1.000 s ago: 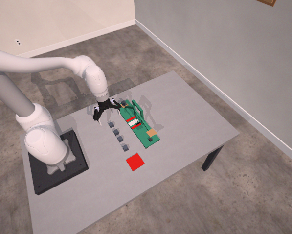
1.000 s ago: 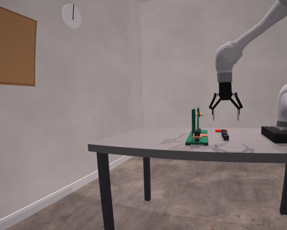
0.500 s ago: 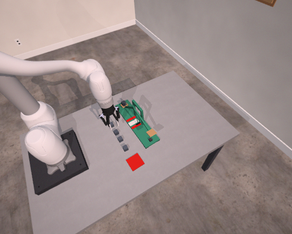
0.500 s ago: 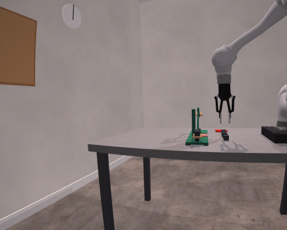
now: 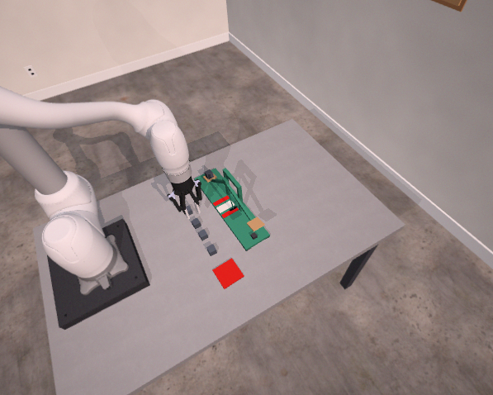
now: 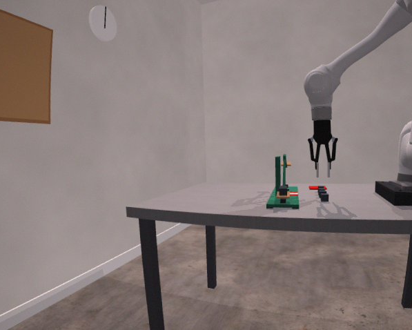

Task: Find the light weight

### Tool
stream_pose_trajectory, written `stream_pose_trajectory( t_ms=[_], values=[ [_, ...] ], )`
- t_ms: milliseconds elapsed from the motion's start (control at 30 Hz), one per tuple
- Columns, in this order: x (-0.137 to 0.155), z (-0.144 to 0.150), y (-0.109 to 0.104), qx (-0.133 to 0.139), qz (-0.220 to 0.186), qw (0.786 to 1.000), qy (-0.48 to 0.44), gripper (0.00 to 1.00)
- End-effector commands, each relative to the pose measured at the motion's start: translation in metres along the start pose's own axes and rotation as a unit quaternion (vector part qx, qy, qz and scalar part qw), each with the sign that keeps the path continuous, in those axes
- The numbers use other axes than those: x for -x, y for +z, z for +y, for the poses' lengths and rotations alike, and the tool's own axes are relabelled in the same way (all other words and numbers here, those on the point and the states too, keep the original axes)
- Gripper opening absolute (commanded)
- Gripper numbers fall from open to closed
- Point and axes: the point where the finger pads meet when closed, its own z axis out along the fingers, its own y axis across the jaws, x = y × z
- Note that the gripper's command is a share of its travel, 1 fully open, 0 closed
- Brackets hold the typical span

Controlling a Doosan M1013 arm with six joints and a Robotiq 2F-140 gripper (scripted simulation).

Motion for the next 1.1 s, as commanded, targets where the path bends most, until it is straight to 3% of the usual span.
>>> stream_pose_trajectory(
  t_ms=[0,1067],
  values=[
    [0.0,0.0,0.0,0.0,0.0,1.0,0.0,0.35],
    [0.0,0.0,0.014,0.0,0.0,1.0,0.0,0.35]
  ],
)
